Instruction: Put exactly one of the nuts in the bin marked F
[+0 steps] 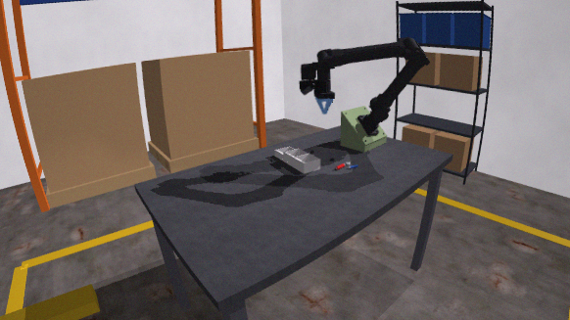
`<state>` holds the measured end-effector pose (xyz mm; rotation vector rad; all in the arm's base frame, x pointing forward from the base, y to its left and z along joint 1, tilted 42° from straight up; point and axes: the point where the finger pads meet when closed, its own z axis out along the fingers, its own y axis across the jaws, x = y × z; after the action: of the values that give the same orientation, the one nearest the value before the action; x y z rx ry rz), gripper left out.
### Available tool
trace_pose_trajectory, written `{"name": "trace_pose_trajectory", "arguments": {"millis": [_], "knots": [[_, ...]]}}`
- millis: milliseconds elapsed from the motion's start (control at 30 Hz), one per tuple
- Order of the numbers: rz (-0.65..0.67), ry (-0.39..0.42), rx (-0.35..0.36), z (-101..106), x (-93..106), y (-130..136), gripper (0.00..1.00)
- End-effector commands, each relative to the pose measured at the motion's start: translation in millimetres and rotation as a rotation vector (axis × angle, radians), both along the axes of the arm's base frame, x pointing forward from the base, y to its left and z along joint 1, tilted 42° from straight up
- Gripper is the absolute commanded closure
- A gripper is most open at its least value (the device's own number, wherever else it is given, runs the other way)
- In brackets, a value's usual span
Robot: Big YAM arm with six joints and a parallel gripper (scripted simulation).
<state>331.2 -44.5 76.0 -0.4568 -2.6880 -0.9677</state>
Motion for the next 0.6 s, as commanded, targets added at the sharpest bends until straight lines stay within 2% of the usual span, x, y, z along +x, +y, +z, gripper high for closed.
{"name": "trace_pose_trajectory", "arguments": {"millis": [0, 67, 100, 167, 233, 267, 300, 433, 467, 567], "knots": [[0.093, -0.131, -0.008, 17, 24.7, -3, 0.91], [0.111, -0.16, -0.008, 17, 23.4, -7, 0.91], [0.131, -0.168, -0.003, 23, 31.9, -1, 0.91], [0.155, -0.189, 0.004, 23, 32.0, -1, 0.91], [0.155, -0.189, 0.004, 23, 32.0, -1, 0.91], [0.189, -0.22, 0.015, 13, 16.0, 1, 0.91], [0.203, -0.232, 0.013, 24, 31.6, 5, 0.91], [0.252, -0.278, 0.023, 22, 29.4, 6, 0.91], [0.266, -0.289, 0.027, 28, 37.0, 9, 0.91], [0.305, -0.322, 0.038, 26, 33.6, 10, 0.91]]}}
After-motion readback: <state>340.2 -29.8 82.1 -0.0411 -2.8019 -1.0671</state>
